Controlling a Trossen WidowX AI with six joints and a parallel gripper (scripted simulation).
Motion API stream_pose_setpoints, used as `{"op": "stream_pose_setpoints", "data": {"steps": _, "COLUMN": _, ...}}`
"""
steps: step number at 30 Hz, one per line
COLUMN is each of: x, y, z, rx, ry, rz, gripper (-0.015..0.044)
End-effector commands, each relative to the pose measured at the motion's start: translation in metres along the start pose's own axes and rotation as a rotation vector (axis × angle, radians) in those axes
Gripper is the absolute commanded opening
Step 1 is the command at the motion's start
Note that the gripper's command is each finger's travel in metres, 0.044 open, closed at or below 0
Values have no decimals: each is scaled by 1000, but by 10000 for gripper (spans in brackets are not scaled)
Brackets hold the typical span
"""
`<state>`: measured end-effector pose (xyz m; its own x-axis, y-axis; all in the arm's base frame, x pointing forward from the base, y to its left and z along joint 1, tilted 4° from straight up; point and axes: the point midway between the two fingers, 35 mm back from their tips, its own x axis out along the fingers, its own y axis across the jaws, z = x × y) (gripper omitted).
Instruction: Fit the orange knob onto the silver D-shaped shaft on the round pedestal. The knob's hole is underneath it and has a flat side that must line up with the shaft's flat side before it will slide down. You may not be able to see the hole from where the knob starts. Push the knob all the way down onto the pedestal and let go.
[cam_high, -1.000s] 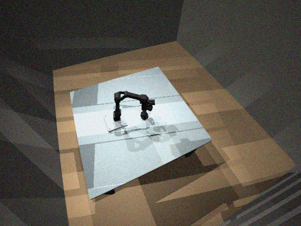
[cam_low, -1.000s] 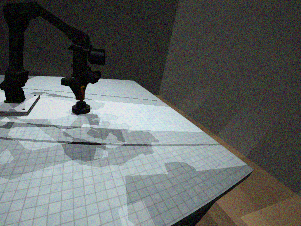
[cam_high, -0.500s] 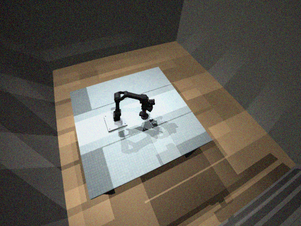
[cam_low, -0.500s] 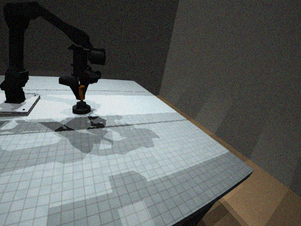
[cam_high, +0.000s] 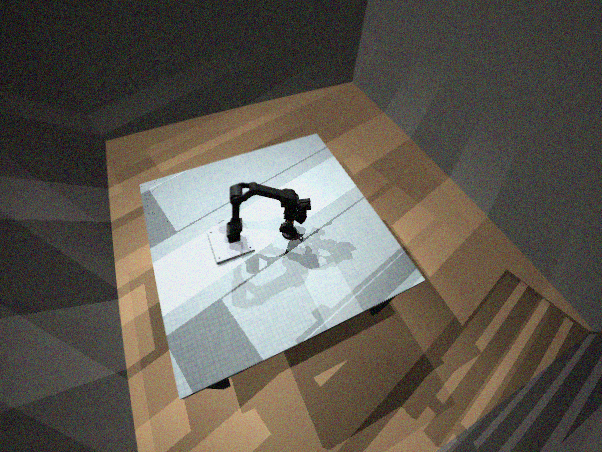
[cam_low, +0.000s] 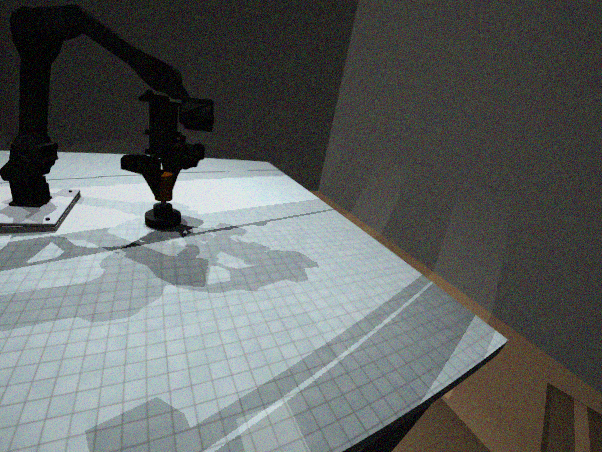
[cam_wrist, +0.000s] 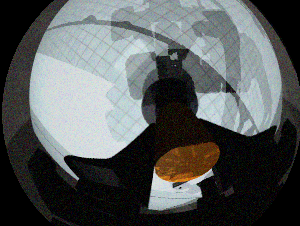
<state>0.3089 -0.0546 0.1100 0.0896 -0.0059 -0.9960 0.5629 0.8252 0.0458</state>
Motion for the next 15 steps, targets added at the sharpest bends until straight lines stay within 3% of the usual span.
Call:
{"op": "stream_pose_setpoints", "data": {"steps": 1, "x": 0, "y": 1, "z": 3, "rx": 5, "ry": -7, "rz": 4, "gripper": 0}}
{"op": "stream_pose_setpoints", "data": {"steps": 9, "x": -5, "y": 1, "z": 2, "rx": 14, "ry": -7, "rz": 4, "gripper": 0}}
{"op": "stream_pose_setpoints", "data": {"steps": 15, "x": -6, "y": 0, "z": 0, "rx": 204, "ry": -7, "rz": 4, "gripper": 0}}
